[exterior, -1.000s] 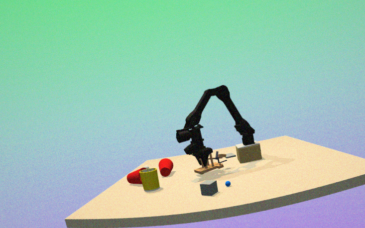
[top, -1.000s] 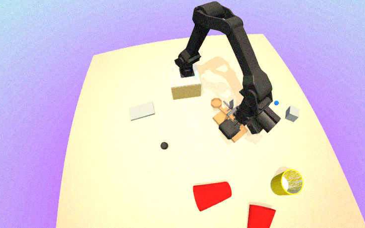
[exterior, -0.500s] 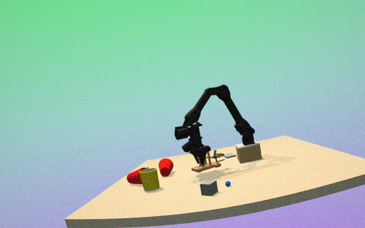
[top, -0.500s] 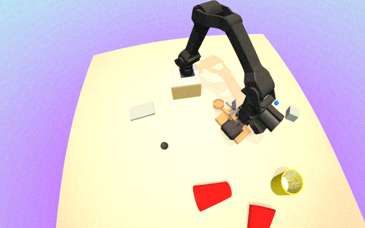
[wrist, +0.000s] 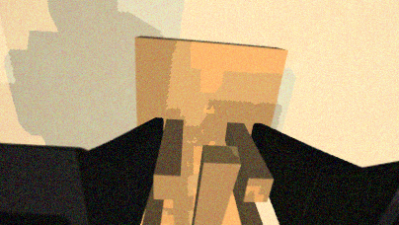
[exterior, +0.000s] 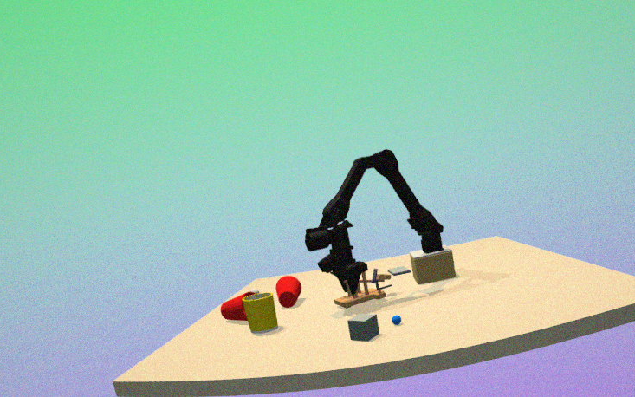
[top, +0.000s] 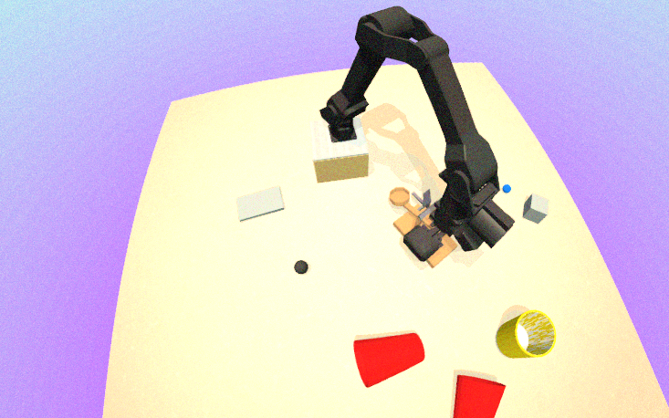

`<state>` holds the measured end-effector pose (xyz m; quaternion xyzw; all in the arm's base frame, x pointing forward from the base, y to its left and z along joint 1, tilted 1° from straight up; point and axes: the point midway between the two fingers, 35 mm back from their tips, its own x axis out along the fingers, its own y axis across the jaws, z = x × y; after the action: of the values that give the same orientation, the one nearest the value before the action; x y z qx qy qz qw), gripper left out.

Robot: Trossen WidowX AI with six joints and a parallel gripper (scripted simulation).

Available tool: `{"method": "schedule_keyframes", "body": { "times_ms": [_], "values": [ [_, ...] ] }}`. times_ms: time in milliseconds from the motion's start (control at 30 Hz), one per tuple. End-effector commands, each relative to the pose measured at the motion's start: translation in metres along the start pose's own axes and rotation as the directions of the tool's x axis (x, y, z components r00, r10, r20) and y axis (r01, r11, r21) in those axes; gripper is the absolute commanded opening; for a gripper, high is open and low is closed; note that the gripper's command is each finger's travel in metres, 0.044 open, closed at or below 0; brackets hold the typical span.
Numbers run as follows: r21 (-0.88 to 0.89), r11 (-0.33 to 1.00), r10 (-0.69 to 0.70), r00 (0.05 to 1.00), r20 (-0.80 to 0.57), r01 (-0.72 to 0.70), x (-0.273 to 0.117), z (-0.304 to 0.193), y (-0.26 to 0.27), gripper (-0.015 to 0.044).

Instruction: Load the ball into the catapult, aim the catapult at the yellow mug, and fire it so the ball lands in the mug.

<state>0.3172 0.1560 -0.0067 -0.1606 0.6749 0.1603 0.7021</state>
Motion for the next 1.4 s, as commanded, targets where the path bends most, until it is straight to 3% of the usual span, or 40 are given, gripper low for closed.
{"method": "schedule_keyframes", "body": {
  "times_ms": [0,300,733,867,1000,1233,1367],
  "values": [
    [0.0,1.0,0.001,1.0,0.009,-0.001,0.003,0.001,0.0,0.0],
    [0.0,1.0,0.0,1.0,0.0,0.0,0.006,0.0,0.0,0.0],
    [0.0,1.0,0.0,1.0,0.0,0.0,0.006,0.0,0.0,0.0341],
    [0.0,1.0,0.0,1.0,0.001,0.0,-0.034,0.004,0.0,0.044],
    [0.0,1.0,0.0,1.0,0.001,0.0,-0.091,0.0,0.0,0.044],
    [-0.002,1.0,0.0,1.0,0.006,0.0,-0.08,0.002,0.0,0.044],
    [-0.001,1.0,0.0,1.0,0.03,0.0,-0.13,0.0,0.0,0.044]
  ]
}}
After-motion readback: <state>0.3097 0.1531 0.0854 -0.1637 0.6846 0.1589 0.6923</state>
